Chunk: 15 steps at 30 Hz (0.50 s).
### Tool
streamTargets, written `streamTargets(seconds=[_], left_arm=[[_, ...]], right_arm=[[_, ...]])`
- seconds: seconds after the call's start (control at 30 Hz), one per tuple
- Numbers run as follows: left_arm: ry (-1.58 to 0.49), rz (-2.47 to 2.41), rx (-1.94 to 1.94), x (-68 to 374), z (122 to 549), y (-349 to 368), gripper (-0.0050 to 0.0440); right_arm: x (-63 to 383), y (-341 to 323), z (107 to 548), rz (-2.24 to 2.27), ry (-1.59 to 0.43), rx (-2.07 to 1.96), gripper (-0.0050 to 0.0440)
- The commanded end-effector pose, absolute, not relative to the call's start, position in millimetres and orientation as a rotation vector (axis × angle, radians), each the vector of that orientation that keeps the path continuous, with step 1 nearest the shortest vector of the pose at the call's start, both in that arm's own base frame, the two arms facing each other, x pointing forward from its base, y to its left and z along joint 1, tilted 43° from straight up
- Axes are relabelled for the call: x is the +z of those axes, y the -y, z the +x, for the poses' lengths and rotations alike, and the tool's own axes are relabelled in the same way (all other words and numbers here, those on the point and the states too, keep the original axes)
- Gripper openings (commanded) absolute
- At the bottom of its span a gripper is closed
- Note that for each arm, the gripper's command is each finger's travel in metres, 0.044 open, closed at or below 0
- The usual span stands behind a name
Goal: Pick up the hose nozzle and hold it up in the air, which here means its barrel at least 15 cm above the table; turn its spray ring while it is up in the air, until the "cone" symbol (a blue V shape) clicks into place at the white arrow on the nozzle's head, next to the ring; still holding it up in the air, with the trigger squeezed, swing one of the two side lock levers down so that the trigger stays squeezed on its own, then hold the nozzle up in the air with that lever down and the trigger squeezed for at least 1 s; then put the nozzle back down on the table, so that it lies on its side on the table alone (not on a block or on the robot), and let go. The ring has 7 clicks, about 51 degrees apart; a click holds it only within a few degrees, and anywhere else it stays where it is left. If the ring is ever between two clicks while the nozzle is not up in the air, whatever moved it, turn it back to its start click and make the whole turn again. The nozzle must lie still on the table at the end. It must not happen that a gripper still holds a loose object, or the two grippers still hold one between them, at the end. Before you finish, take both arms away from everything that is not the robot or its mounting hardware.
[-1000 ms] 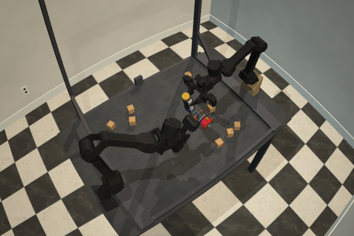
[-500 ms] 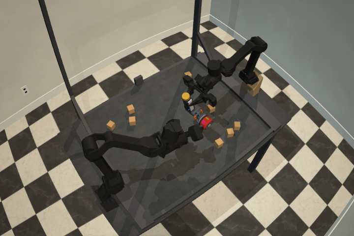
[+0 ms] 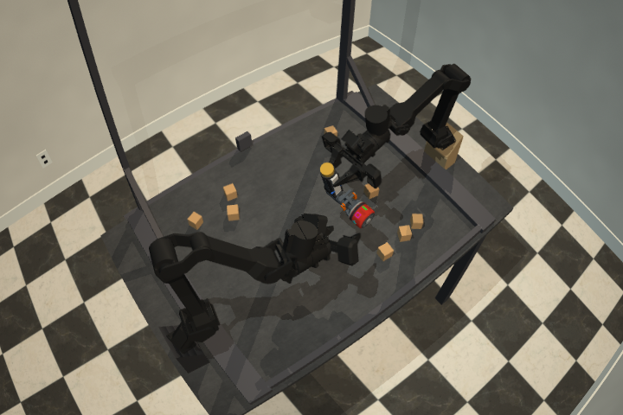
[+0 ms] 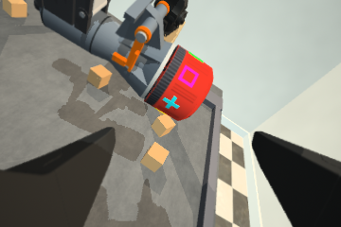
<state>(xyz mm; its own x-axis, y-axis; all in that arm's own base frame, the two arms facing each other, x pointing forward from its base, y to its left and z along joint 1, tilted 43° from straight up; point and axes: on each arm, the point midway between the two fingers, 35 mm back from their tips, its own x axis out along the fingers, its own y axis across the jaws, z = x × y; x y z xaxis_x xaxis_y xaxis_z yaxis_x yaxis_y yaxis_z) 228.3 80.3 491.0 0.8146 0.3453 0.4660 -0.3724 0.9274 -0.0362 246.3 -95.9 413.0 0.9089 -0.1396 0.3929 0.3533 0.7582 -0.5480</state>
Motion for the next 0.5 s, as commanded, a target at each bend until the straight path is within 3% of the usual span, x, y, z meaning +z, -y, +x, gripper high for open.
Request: streamTargets(seconds=[0.0, 0.47], left_arm=[[0.542, 0.068, 0.382, 507.5, 213.5, -76.1, 0.0170], [0.542, 0.068, 0.382, 507.5, 213.5, -76.1, 0.0170]], right_arm=[[412.3, 96.5, 247.6, -0.535, 0.395, -0.251, 0.0414], [406.2, 98.6, 252.0, -0.109, 0.504, -0.151, 0.0414]])
